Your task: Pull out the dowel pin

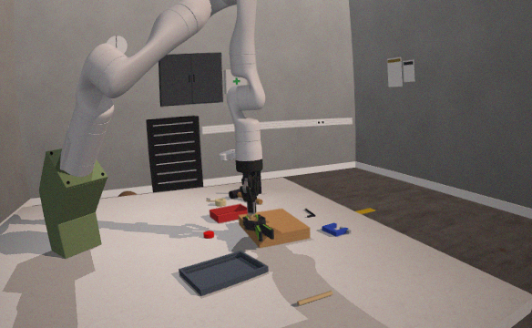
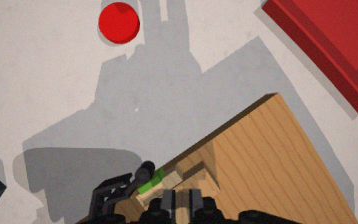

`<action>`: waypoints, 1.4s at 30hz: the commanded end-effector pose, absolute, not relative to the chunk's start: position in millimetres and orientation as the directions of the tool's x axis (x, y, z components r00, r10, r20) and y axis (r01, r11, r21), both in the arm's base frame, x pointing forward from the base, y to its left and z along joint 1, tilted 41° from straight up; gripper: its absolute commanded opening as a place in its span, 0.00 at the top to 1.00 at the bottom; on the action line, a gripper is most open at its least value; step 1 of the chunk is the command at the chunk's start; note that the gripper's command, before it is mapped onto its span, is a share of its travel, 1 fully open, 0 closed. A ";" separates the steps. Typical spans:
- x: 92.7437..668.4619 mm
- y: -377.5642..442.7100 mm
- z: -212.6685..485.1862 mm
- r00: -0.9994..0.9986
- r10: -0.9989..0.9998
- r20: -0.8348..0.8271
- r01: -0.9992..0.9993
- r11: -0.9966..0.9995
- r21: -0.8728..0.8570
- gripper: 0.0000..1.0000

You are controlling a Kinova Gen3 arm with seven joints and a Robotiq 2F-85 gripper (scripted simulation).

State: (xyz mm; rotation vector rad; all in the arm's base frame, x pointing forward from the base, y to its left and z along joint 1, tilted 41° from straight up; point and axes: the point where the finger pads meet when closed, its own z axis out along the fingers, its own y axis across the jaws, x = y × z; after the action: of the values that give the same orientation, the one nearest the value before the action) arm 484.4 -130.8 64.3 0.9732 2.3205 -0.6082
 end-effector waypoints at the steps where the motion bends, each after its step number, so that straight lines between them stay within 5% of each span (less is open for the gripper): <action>1: 485.7 -128.0 64.4 -0.626 0.470 -0.623 0.714 0.666 -0.216 0.90; 42: 485.7 -127.2 64.5 -0.893 0.092 -0.441 0.325 0.810 -0.488 0.90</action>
State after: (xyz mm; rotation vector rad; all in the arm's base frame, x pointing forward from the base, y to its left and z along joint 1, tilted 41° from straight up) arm 486.7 -128.1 64.2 0.3574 2.5765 -0.7894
